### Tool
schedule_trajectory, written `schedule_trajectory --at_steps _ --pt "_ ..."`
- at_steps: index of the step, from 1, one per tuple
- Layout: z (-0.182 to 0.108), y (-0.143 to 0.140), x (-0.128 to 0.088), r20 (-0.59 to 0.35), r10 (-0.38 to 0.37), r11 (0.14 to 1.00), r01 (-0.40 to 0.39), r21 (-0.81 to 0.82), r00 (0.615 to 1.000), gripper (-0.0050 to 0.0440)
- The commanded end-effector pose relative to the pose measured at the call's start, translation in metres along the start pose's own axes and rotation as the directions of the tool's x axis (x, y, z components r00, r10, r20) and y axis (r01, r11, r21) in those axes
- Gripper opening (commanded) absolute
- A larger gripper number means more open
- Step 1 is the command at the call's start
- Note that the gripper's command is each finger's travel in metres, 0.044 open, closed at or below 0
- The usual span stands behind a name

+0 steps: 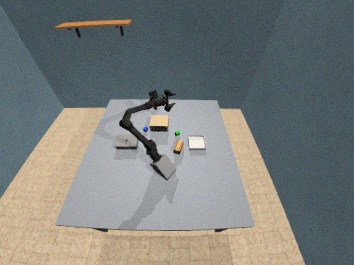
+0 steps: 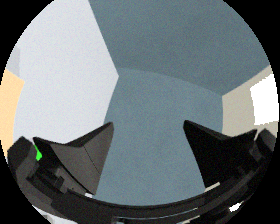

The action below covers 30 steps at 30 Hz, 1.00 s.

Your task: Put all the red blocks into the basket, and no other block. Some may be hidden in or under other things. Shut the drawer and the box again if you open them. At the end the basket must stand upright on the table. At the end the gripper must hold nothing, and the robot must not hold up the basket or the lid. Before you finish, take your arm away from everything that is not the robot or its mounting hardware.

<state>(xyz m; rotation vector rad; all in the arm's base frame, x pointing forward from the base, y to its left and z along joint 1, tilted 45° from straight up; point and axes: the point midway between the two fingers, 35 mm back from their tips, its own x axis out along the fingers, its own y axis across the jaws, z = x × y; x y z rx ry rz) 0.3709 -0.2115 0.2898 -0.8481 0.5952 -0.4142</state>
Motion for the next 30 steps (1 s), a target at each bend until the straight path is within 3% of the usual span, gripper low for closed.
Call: schedule_trajectory --at_steps 1,17,18,21,28,30 --pt "0.0 0.0 0.0 0.0 0.0 1.0 0.0 0.0 1.0 0.04" --pt "0.0 0.0 0.0 0.0 0.0 1.0 0.0 0.0 1.0 0.04" --pt "0.007 0.006 -0.005 0.041 0.051 0.999 -0.05 -0.013 0.998 0.044" --pt "0.028 0.022 -0.018 0.147 0.186 0.982 -0.179 -0.056 0.972 0.044" --pt "0.072 0.058 -0.048 0.147 0.186 0.982 -0.179 -0.056 0.972 0.044" --pt "0.082 0.069 -0.061 0.214 0.289 0.956 -0.272 -0.106 0.933 0.044"
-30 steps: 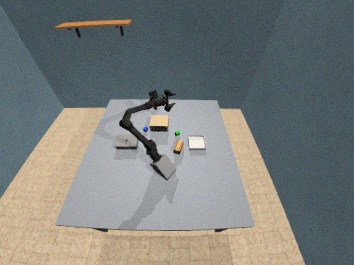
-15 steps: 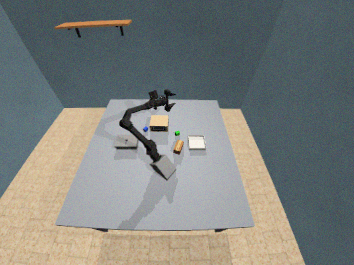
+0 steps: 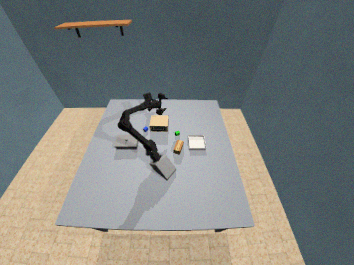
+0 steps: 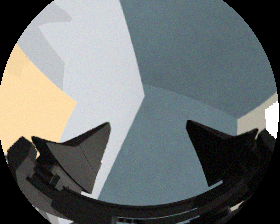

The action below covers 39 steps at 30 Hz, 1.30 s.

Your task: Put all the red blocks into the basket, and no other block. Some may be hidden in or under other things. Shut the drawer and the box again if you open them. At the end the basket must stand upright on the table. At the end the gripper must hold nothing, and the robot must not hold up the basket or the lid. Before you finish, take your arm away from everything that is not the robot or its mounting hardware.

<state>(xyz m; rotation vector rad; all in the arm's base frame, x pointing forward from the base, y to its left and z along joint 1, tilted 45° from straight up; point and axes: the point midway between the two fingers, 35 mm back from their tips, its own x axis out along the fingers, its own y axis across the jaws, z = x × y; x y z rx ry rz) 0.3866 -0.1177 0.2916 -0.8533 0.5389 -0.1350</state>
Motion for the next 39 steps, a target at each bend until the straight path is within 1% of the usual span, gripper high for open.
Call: schedule_trajectory --at_steps 1,2,4,10,11,14,15,19,21,24,25,30,31,34,35,36,38,39 --pt "0.027 0.022 -0.018 0.101 0.129 0.991 -0.126 -0.043 0.986 0.044" --pt "0.034 0.028 -0.023 0.122 0.16 0.986 -0.154 -0.056 0.98 0.044" --pt "0.034 0.028 -0.023 0.122 0.16 0.986 -0.154 -0.056 0.98 0.044" --pt "0.071 0.064 -0.049 0.122 0.16 0.986 -0.154 -0.056 0.98 0.044" --pt "0.071 0.064 -0.049 0.122 0.16 0.986 -0.154 -0.056 0.98 0.044" --pt "0.083 0.077 -0.074 0.209 0.32 0.945 -0.295 -0.143 0.924 0.044" --pt "0.087 0.082 -0.082 0.223 0.348 0.935 -0.318 -0.159 0.911 0.044" --pt "0.103 0.099 -0.114 0.223 0.348 0.935 -0.318 -0.159 0.911 0.044" --pt "0.103 0.099 -0.114 0.223 0.348 0.935 -0.318 -0.159 0.911 0.044" --pt "0.108 0.11 -0.141 0.276 0.5 0.86 -0.433 -0.27 0.821 0.044" --pt "0.109 0.114 -0.151 0.283 0.524 0.846 -0.45 -0.288 0.803 0.044" --pt "0.117 0.132 -0.196 0.283 0.524 0.846 -0.45 -0.288 0.803 0.044" --pt "0.117 0.132 -0.196 0.283 0.524 0.846 -0.45 -0.288 0.803 0.044" --pt "0.115 0.144 -0.223 0.299 0.661 0.74 -0.531 -0.412 0.688 0.044" --pt "0.114 0.148 -0.232 0.3 0.679 0.723 -0.54 -0.43 0.67 0.044" --pt "0.113 0.152 -0.241 0.3 0.679 0.723 -0.54 -0.43 0.67 0.044" --pt "0.113 0.152 -0.241 0.3 0.679 0.723 -0.54 -0.43 0.67 0.044" --pt "0.112 0.156 -0.25 0.3 0.679 0.723 -0.54 -0.43 0.67 0.044"
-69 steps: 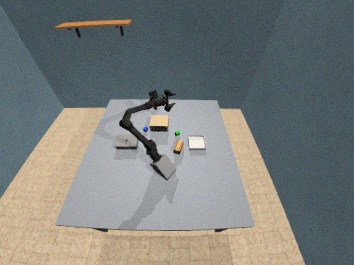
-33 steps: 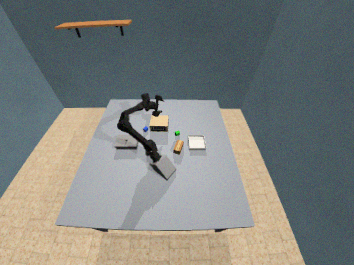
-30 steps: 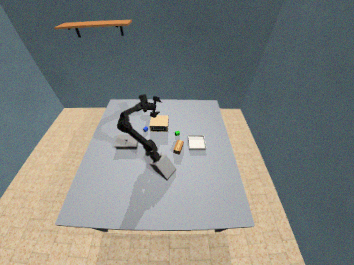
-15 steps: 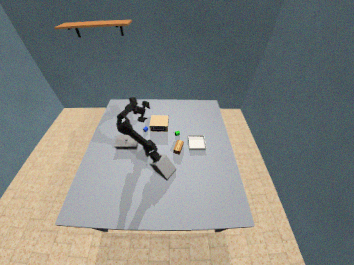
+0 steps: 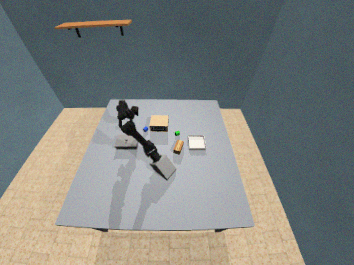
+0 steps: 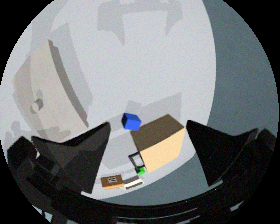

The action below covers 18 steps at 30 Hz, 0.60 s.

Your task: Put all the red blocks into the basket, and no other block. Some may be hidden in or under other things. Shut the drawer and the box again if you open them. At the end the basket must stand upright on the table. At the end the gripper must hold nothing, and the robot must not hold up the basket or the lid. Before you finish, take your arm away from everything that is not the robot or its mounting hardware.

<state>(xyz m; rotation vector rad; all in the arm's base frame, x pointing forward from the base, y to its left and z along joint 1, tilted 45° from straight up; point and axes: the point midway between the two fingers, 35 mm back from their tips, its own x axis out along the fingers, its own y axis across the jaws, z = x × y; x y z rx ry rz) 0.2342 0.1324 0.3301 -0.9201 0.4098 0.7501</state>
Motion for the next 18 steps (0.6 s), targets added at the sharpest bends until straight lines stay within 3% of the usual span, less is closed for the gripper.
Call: schedule_trajectory --at_steps 1,2,5,6,10,13,18 --pt "0.014 0.025 -0.017 0.025 0.028 0.999 -0.027 -0.016 0.999 0.044" --pt "0.017 0.032 -0.02 0.025 0.028 0.999 -0.027 -0.016 0.999 0.044" --pt "0.023 0.059 -0.032 0.083 0.189 0.976 -0.178 -0.125 0.978 0.044" --pt "0.024 0.068 -0.036 0.089 0.21 0.971 -0.197 -0.139 0.974 0.044" --pt "0.03 0.094 -0.048 0.089 0.21 0.971 -0.197 -0.139 0.974 0.044" --pt "0.026 0.122 -0.059 0.113 0.366 0.907 -0.327 -0.264 0.924 0.044" --pt "0.023 0.148 -0.069 0.114 0.383 0.898 -0.34 -0.278 0.917 0.044"
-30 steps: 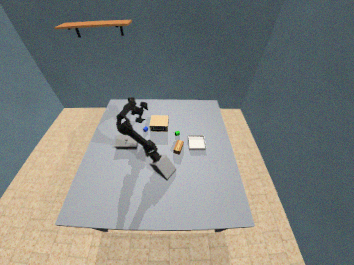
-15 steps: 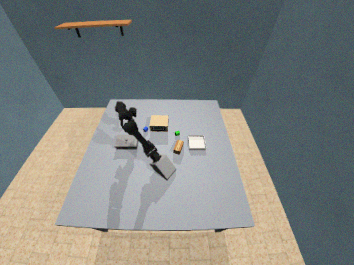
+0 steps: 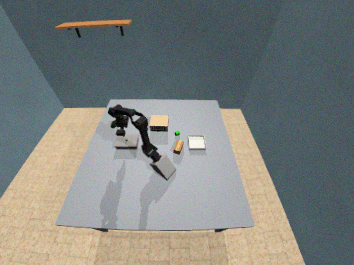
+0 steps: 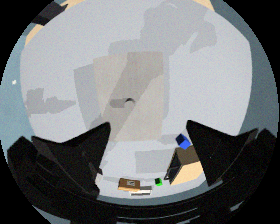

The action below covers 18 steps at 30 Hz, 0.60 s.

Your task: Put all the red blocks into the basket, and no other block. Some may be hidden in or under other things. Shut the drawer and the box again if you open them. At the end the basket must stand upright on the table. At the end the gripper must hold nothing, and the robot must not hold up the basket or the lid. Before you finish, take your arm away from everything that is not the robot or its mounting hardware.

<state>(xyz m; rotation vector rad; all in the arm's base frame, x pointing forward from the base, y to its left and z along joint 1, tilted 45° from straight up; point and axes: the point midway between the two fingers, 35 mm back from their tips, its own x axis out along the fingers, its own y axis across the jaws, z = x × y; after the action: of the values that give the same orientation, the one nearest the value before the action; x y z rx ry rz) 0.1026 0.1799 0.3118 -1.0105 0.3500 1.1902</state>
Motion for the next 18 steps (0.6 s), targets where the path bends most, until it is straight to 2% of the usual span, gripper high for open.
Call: schedule_trajectory --at_steps 1,7,13,18 --pt "0.001 0.025 -0.002 0.011 0.038 0.999 -0.038 -0.027 0.999 0.044" --pt "0.001 0.025 -0.002 0.011 0.038 0.999 -0.038 -0.027 0.999 0.044" --pt "0.002 0.027 0.038 0.011 0.038 0.999 -0.038 -0.027 0.999 0.044" --pt "0.002 0.027 0.046 0.011 0.038 0.999 -0.038 -0.027 0.999 0.044"
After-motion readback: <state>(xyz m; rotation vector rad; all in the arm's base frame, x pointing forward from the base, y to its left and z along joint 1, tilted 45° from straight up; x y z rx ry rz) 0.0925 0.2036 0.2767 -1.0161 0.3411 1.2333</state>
